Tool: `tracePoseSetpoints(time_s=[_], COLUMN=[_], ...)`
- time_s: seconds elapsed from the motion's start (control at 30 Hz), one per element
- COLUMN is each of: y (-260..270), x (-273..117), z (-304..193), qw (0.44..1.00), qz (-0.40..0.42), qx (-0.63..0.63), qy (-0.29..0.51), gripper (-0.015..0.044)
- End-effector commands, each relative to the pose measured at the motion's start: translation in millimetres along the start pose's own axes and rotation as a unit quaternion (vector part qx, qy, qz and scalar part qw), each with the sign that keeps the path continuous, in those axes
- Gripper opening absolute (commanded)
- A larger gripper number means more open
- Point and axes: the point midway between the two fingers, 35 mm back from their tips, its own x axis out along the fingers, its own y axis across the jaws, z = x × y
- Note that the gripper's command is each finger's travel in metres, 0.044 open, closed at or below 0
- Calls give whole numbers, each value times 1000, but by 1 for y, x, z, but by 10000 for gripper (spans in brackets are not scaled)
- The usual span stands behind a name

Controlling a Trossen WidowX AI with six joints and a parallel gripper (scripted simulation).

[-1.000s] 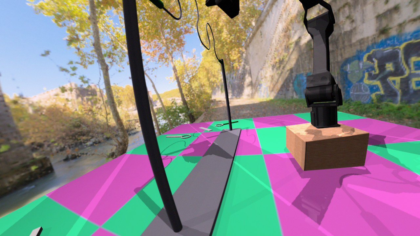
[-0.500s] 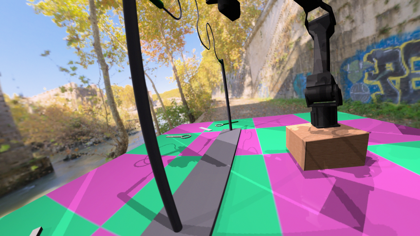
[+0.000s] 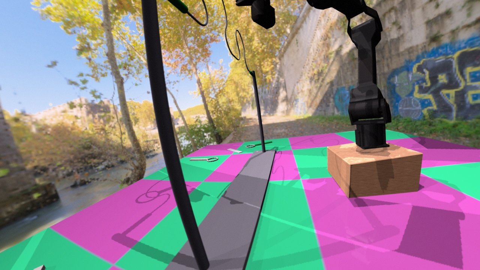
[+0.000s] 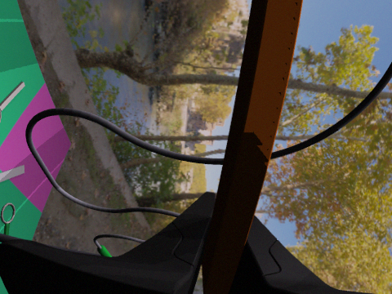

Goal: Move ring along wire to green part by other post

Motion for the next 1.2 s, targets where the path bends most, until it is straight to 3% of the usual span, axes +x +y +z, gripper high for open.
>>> tracePoseSetpoints(time_s=[0.0,1.17], y=[1,-12], x=[0,0], z=[1,4], qw=[1000,977], qz=[-9,-99], qx=[-21,-186], qy=[-4,-23], gripper=[-150,-150])
